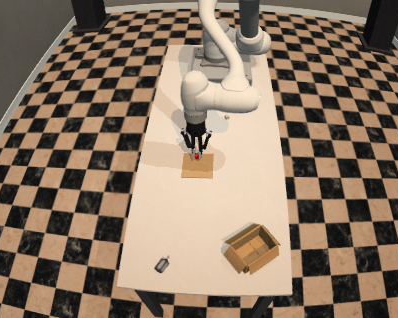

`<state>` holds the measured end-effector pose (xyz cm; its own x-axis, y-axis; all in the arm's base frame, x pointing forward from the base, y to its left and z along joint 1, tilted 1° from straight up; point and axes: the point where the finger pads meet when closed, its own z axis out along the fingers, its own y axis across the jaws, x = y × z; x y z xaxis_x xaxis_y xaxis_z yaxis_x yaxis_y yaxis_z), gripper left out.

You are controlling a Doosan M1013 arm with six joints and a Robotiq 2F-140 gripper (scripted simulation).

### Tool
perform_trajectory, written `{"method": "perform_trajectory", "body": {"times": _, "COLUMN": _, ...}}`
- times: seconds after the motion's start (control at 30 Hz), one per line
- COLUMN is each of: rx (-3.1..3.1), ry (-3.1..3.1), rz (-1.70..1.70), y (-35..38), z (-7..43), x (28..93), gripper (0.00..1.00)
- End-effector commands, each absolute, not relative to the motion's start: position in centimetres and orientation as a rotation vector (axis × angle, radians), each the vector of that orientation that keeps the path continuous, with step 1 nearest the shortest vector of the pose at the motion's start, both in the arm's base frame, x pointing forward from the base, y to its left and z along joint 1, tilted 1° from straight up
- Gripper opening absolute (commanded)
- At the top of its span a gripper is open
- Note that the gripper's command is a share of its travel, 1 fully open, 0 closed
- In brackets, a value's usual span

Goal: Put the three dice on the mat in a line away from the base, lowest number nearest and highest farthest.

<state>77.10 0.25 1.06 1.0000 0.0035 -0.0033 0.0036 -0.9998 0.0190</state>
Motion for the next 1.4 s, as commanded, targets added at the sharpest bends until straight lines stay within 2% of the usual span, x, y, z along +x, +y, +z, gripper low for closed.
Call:
{"method": "perform_trajectory", "body": {"times": 0.0, "rx": 3.123, "ry": 0.005, "rz": -0.002, "y": 0.2, "z": -0.1, "x": 77.2, "gripper": 0.18}}
{"method": "perform_trajectory", "body": {"times": 0.3, "rx": 3.123, "ry": 0.005, "rz": -0.002, "y": 0.2, "z": -3.2, "x": 77.2, "gripper": 0.18}}
{"method": "perform_trajectory", "body": {"times": 1.37, "rx": 3.123, "ry": 0.005, "rz": -0.002, "y": 0.2, "z": -3.7, "x": 77.2, "gripper": 0.18}}
